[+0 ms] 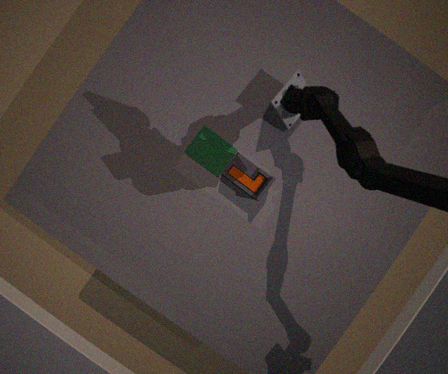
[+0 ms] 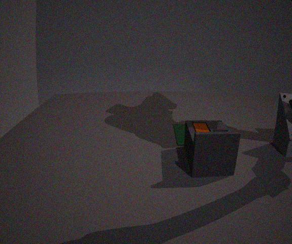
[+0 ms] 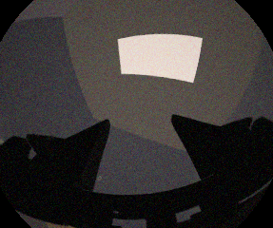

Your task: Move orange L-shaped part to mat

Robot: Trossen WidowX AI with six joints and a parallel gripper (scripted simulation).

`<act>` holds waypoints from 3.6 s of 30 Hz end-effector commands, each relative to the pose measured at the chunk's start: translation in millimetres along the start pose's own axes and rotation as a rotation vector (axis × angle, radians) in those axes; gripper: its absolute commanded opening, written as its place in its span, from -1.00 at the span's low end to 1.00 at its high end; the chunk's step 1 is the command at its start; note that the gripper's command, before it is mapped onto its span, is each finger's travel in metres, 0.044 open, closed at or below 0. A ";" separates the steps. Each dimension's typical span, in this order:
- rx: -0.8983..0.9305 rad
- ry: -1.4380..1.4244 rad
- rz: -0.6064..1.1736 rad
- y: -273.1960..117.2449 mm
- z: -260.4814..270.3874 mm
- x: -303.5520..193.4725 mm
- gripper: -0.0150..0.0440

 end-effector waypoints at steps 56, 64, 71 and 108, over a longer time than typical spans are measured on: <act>-1.603 0.048 0.828 -279.0 -158.5 -231.9 0.12; -1.779 0.025 0.919 -330.1 -141.4 -218.9 0.12; -2.165 0.017 1.072 -422.8 -77.8 -171.9 0.12; -3.525 0.517 -0.738 -344.1 406.5 -72.3 0.12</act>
Point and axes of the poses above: the point midway between the two fingers, 35 mm back from their tips, its own y axis out along the fingers, its own z axis across the jaws, x = y × z, the point moved 5 cm from there along -y, back along the fingers, and after that the axes turned 14 degrees about y, right-handed, at the moved point
